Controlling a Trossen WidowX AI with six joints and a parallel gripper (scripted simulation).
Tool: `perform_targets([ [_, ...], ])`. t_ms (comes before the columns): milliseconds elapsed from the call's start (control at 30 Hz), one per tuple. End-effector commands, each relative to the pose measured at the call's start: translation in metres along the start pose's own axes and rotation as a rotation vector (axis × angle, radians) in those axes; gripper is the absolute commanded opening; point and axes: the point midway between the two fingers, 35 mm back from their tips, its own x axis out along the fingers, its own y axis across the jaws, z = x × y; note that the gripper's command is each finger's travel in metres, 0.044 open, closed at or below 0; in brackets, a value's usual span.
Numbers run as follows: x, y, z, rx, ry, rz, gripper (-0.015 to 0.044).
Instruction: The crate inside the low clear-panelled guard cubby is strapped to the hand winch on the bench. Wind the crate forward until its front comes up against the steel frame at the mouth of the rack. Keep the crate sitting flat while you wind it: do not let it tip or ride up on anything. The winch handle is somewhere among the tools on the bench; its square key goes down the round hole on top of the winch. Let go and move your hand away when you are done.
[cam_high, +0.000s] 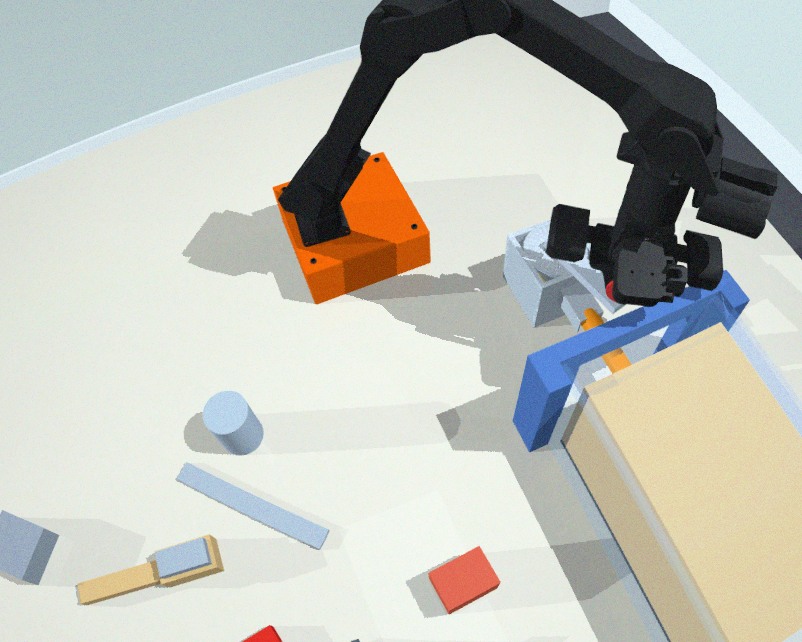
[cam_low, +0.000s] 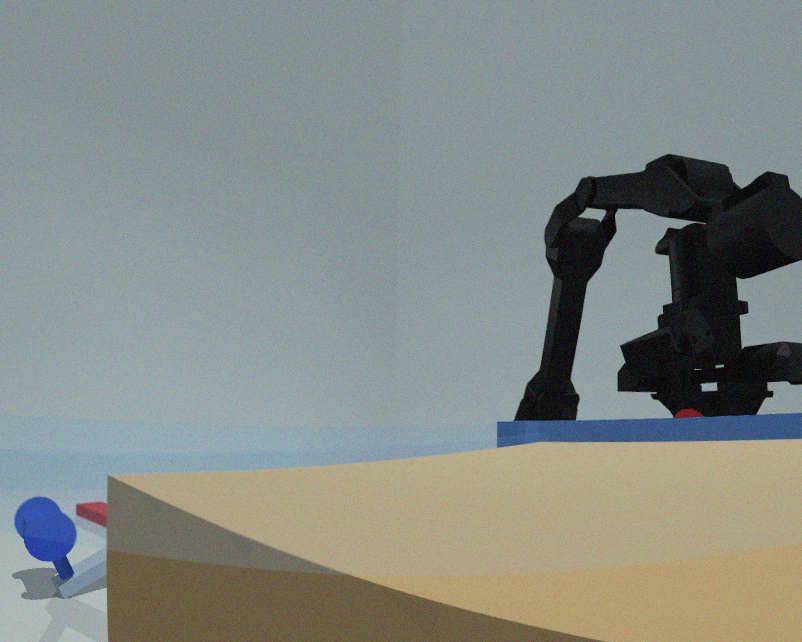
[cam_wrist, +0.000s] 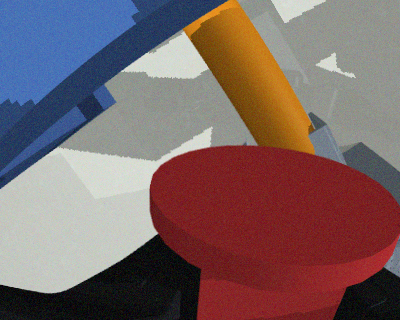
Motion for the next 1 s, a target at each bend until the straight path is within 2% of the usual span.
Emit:
perform_targets([
  [0,-0.003,0.01,-0.018,-0.015,0.027,0.021,0.0],
  [967,-0.005,0.021,-0.063,-0.015,0.031,0.023,0.0],
])
